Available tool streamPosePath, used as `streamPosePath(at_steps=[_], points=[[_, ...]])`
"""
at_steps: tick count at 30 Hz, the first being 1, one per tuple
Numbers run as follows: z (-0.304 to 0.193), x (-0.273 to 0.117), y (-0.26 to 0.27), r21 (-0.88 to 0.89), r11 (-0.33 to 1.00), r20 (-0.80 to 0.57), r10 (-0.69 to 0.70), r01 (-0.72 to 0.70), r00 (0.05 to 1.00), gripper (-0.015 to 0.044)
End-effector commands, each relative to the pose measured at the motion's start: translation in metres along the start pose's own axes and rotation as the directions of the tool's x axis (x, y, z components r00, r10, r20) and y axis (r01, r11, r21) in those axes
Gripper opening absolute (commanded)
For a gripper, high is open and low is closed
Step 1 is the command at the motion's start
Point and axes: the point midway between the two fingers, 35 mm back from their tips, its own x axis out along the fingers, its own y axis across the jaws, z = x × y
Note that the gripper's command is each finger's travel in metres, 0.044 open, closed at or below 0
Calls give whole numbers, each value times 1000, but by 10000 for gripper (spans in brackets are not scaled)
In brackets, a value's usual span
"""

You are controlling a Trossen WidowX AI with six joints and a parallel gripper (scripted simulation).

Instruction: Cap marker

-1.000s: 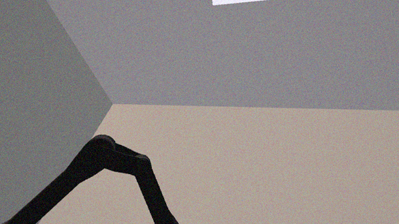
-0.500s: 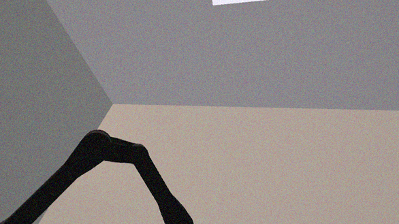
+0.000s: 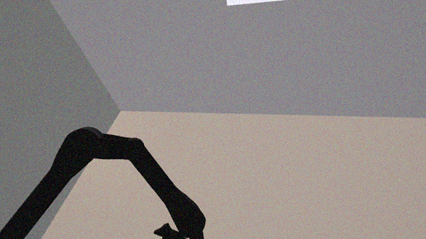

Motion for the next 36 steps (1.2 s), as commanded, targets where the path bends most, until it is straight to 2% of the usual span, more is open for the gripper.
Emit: streamPosePath(at_steps=[1,36], points=[[14,-5,-9,-6,1000,4,-6,6,1000,0],[99,-37,-80,-7,1000,10,-12,12,1000,0]])
